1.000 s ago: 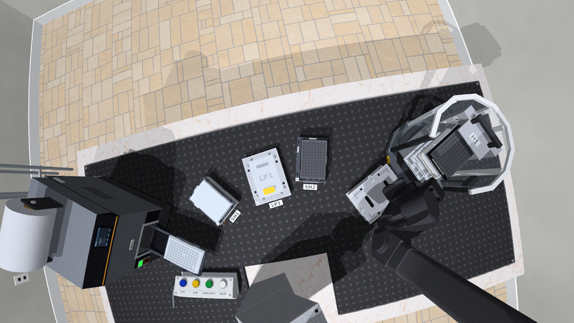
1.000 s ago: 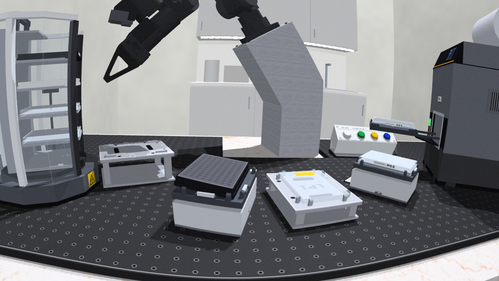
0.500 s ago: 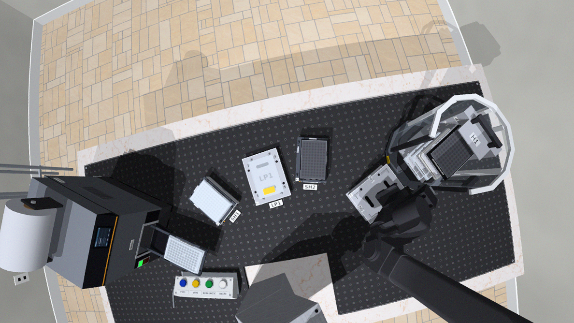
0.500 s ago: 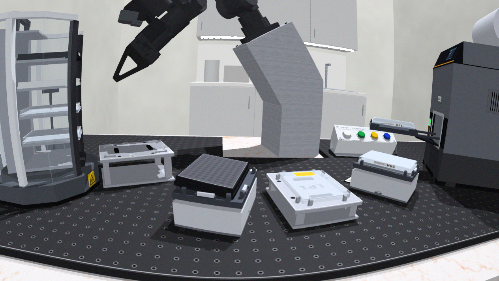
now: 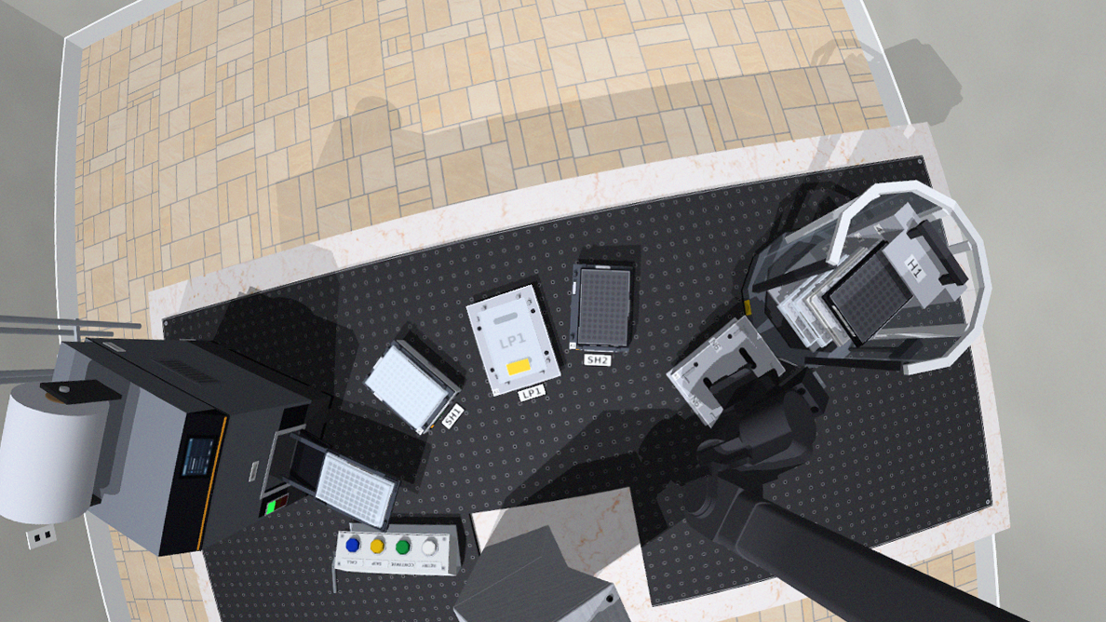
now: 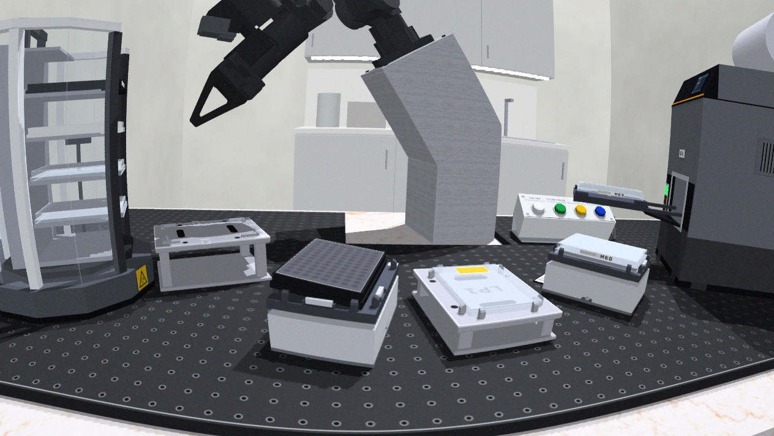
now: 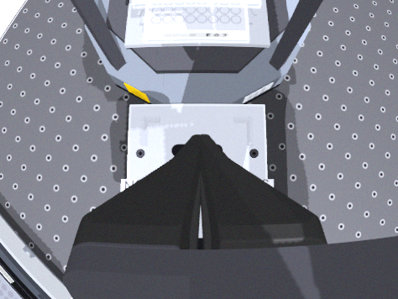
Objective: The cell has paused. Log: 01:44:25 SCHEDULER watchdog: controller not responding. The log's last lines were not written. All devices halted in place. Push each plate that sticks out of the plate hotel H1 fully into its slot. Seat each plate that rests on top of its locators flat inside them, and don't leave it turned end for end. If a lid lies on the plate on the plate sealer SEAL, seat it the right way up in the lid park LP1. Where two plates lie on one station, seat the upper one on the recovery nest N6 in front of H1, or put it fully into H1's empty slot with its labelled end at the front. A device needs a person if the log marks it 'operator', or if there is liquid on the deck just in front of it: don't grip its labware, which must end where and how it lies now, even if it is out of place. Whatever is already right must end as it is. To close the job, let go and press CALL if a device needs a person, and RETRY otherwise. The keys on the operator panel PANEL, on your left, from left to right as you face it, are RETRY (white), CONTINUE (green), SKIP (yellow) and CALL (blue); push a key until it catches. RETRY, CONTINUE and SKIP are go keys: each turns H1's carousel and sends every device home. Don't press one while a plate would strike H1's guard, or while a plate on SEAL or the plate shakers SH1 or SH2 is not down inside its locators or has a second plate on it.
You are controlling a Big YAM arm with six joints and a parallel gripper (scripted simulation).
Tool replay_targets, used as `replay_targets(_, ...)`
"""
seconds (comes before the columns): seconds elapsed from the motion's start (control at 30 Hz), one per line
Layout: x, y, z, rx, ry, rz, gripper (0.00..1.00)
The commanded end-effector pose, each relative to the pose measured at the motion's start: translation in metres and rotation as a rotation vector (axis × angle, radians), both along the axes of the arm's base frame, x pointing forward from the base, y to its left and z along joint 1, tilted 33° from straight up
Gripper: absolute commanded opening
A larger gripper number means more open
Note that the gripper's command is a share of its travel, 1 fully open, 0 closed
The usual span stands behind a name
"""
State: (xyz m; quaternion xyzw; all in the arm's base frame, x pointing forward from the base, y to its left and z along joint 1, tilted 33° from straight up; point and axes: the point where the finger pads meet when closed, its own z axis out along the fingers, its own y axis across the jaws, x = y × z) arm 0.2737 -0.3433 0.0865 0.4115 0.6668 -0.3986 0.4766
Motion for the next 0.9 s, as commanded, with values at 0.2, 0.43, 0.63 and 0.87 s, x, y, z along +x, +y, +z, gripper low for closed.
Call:
replay_targets(0.2, 0.002, 0.015, 0.0, -0.011, -0.028, 0.014, 0.0)
replay_targets(0.43, -0.004, 0.024, -0.013, 0.0, -0.015, 0.014, 0.0)
replay_targets(0.63, -0.001, 0.024, -0.002, -0.022, -0.041, 0.016, 0.0)
replay_targets(0.87, -0.006, 0.033, 0.0, -0.001, -0.017, 0.014, 0.0)
